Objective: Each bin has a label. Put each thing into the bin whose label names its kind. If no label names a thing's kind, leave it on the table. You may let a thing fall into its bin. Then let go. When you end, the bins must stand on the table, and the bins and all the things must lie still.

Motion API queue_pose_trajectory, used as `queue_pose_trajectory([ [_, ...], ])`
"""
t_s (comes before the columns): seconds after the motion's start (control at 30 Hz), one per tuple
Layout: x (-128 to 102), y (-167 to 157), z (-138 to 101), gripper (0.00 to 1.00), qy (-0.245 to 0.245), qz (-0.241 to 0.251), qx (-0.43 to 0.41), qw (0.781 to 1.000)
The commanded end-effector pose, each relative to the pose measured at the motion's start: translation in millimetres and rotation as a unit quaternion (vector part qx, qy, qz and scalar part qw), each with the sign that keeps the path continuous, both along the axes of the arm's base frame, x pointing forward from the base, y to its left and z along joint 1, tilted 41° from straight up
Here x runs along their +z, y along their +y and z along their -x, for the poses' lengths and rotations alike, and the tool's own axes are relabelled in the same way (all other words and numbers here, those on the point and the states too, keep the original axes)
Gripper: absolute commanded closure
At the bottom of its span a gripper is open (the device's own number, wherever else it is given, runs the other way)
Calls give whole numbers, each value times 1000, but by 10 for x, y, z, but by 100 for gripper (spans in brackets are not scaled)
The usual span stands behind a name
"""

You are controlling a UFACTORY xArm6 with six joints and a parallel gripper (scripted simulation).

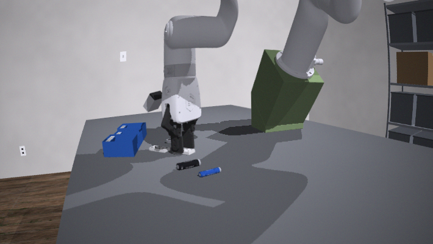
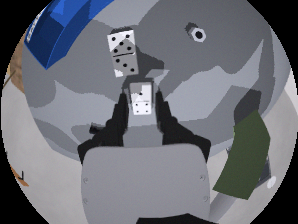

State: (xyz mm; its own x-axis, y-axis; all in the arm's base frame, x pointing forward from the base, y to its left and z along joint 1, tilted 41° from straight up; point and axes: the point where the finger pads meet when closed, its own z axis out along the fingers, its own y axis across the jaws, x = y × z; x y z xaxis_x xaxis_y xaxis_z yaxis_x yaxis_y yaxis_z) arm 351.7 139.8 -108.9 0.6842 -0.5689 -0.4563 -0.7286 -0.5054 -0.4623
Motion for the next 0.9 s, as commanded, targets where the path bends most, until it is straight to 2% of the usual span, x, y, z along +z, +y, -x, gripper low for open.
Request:
queue_pose_trajectory([
  [0.0, -17, 14, -9, 59, -1, 0, -1, 1000],
  [0.37, -17, 14, -9, 59, -1, 0, -1, 1000],
  [0.4, -17, 14, -9, 100, -1, 0, -1, 1000],
  [0.87, -16, 13, -9, 100, -1, 0, -1, 1000],
])
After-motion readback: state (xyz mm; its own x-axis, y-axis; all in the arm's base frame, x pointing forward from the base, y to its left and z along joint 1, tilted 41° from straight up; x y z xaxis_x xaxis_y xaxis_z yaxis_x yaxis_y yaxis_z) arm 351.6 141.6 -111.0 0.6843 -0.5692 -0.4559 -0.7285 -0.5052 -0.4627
